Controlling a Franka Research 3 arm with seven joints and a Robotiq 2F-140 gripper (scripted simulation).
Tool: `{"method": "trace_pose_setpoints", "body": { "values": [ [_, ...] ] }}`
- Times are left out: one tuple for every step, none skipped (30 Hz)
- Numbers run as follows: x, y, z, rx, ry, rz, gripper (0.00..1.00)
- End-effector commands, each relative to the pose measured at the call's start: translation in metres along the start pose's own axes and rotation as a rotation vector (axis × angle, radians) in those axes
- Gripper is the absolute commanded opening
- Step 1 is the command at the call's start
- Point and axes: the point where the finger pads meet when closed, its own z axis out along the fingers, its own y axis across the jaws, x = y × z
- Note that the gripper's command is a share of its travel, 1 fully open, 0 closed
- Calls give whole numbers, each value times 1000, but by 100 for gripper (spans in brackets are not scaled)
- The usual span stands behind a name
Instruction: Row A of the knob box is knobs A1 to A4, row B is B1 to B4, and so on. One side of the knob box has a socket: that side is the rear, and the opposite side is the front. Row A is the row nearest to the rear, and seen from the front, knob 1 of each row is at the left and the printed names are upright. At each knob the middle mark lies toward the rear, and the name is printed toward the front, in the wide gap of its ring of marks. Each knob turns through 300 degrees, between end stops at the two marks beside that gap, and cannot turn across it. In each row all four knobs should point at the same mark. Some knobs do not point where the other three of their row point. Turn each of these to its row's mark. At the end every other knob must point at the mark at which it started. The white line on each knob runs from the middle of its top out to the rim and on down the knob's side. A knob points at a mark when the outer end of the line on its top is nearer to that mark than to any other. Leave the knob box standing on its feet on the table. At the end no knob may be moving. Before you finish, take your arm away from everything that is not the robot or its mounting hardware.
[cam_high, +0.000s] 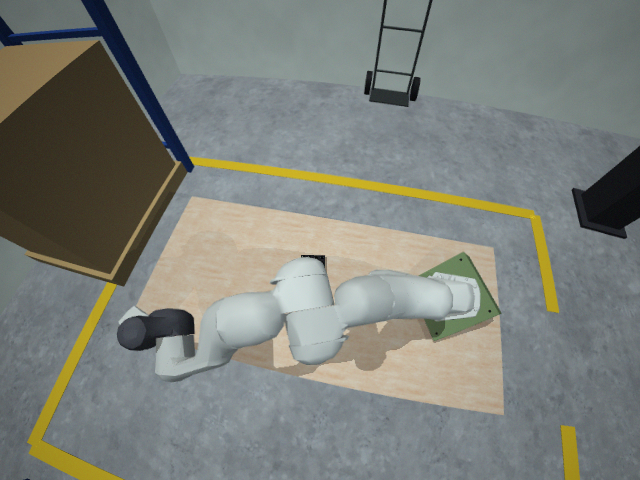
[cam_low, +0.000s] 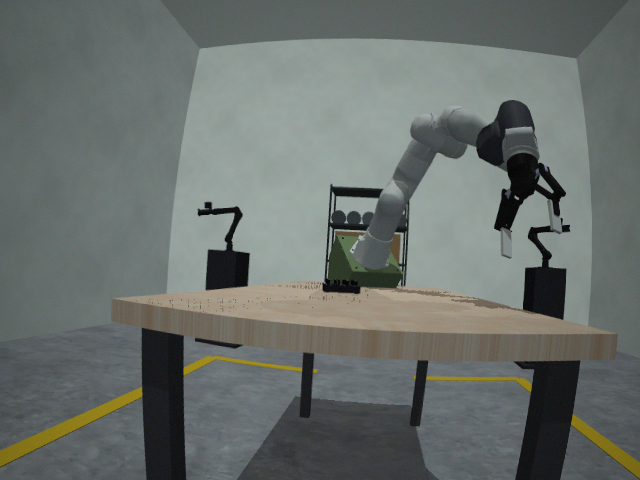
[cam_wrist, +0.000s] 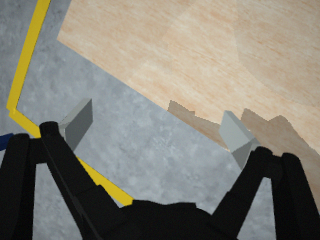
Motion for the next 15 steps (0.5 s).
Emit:
{"method": "trace_pose_setpoints", "body": {
  "values": [
    [-1, 4, 1, -13, -5, -19, 100],
    [-1, 4, 1, -13, -5, -19, 100],
    [-1, 4, 1, -13, -5, -19, 100],
    [-1, 4, 1, -13, -5, -19, 100],
    [-1, 4, 1, -13, -5, -19, 100],
    [-1, 4, 1, -13, -5, -19, 100],
    [-1, 4, 1, -13, -5, -19, 100],
    [-1, 4, 1, -13, -5, -19, 100],
    [7, 18, 6, -53, -1, -39, 100],
    [10, 23, 8, -68, 0, -47, 100],
    [10, 23, 8, -68, 0, -47, 100],
    [10, 23, 8, -68, 0, -47, 100],
    [10, 23, 8, -68, 0, -47, 100],
    [10, 23, 8, -68, 0, -47, 100],
    [10, 23, 8, -68, 0, -47, 100]
  ]
}}
